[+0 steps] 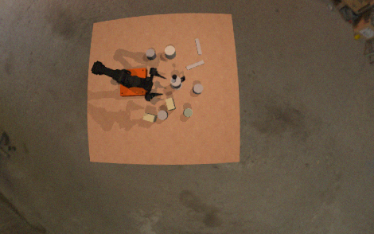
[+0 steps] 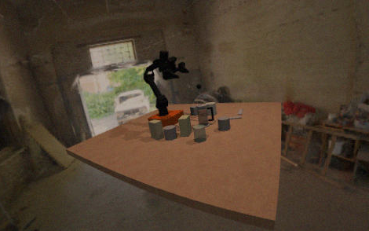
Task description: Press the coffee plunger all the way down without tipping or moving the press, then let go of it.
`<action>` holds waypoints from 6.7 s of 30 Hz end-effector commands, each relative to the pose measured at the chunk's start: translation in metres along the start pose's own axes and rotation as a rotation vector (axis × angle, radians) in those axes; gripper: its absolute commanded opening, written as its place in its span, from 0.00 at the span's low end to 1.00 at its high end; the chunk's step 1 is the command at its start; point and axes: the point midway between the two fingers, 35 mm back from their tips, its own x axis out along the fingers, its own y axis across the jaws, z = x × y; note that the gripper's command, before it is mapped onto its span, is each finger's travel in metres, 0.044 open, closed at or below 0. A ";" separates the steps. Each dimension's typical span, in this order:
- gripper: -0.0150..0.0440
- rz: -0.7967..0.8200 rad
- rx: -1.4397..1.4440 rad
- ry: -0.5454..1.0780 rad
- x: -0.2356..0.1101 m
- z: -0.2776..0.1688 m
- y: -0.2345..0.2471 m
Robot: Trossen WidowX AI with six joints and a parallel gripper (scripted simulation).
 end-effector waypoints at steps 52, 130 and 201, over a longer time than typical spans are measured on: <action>0.87 0.072 -0.292 0.104 0.078 -0.078 0.064; 0.47 0.072 -0.292 0.103 0.132 -0.153 0.045; 0.47 0.072 -0.292 0.100 0.159 -0.145 0.049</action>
